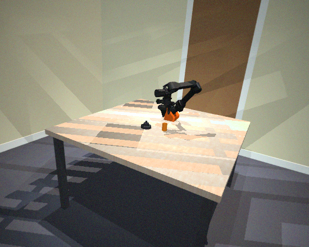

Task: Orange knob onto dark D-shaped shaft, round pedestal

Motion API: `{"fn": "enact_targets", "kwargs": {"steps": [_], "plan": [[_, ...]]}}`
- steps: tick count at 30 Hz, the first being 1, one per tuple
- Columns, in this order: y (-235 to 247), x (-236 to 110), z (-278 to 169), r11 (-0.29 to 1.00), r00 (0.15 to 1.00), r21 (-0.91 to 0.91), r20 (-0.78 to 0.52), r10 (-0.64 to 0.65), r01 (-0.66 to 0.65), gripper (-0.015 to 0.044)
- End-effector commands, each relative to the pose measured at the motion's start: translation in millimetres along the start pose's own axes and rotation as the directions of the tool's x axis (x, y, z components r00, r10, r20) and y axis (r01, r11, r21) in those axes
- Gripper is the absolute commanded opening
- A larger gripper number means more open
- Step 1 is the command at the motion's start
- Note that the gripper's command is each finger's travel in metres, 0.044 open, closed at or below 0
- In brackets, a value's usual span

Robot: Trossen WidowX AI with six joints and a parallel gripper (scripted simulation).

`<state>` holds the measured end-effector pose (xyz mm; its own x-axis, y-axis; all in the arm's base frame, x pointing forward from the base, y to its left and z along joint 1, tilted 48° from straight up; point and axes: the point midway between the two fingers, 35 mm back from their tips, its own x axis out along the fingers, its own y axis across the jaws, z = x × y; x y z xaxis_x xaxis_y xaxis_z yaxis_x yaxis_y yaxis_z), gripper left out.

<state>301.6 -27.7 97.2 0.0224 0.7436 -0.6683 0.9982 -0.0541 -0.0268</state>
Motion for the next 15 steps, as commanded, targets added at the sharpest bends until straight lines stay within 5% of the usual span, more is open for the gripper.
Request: {"fn": "enact_targets", "kwargs": {"steps": [1,8,12,15], "plan": [[0.4,0.0,0.9,0.889,1.0,-0.458,0.007,-0.001,0.004,0.044],[0.7,0.3,1.0,0.389,1.0,-0.921,0.007,-0.001,0.006,0.044],[0.9,0.5,1.1,0.039,1.0,-0.999,0.007,-0.001,0.007,0.044],[0.9,0.6,1.1,-0.046,1.0,-0.999,0.007,-0.001,0.007,0.044]]}}
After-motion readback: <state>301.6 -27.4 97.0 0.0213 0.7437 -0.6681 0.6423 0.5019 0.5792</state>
